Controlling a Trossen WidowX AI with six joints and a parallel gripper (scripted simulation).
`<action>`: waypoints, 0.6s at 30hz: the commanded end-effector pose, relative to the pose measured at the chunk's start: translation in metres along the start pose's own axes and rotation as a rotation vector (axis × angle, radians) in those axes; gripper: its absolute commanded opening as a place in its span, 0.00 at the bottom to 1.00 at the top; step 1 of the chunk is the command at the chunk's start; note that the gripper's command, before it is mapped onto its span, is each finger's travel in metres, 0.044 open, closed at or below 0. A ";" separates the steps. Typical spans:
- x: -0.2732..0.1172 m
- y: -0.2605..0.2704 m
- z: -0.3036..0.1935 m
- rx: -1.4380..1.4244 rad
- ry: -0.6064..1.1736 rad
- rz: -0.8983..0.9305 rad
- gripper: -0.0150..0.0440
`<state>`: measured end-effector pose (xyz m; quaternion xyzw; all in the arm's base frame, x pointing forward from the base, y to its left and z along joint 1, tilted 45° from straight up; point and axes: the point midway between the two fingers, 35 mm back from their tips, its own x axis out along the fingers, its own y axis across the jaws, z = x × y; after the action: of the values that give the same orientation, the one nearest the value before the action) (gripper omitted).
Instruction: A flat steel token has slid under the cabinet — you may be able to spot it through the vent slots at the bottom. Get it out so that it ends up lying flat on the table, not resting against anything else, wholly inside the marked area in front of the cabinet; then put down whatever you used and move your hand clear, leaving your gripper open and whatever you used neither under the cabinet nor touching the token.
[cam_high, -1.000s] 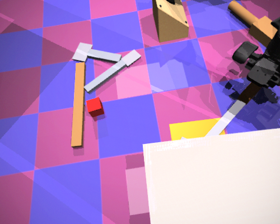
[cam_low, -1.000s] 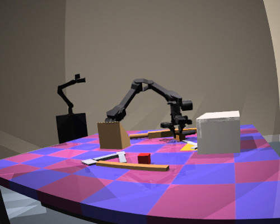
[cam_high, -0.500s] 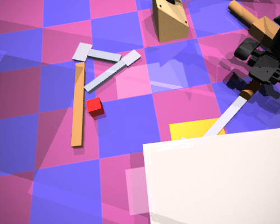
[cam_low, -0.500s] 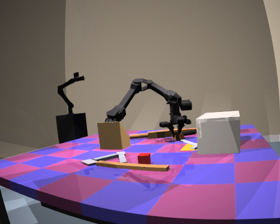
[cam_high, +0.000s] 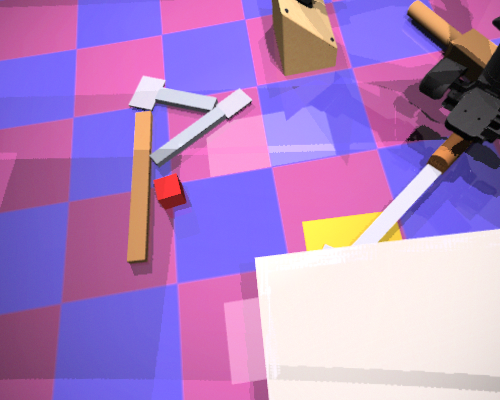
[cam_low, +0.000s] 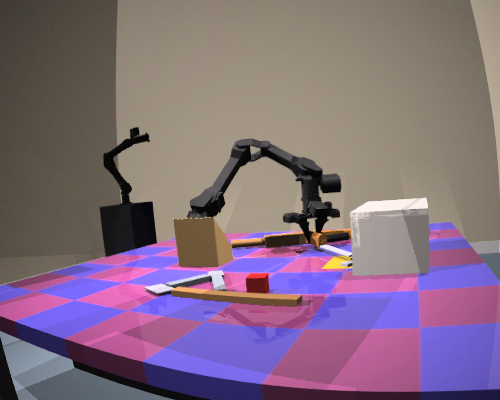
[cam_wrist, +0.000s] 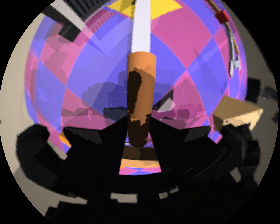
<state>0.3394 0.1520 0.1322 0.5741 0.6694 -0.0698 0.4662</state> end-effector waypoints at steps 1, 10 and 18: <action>-0.005 0.001 -0.004 -0.007 -0.009 0.009 0.25; -0.005 0.001 -0.018 -0.013 -0.008 0.009 0.25; -0.005 0.002 -0.032 -0.016 -0.008 0.009 0.25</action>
<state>0.3244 0.1698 0.1483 0.5706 0.6729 -0.0611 0.4668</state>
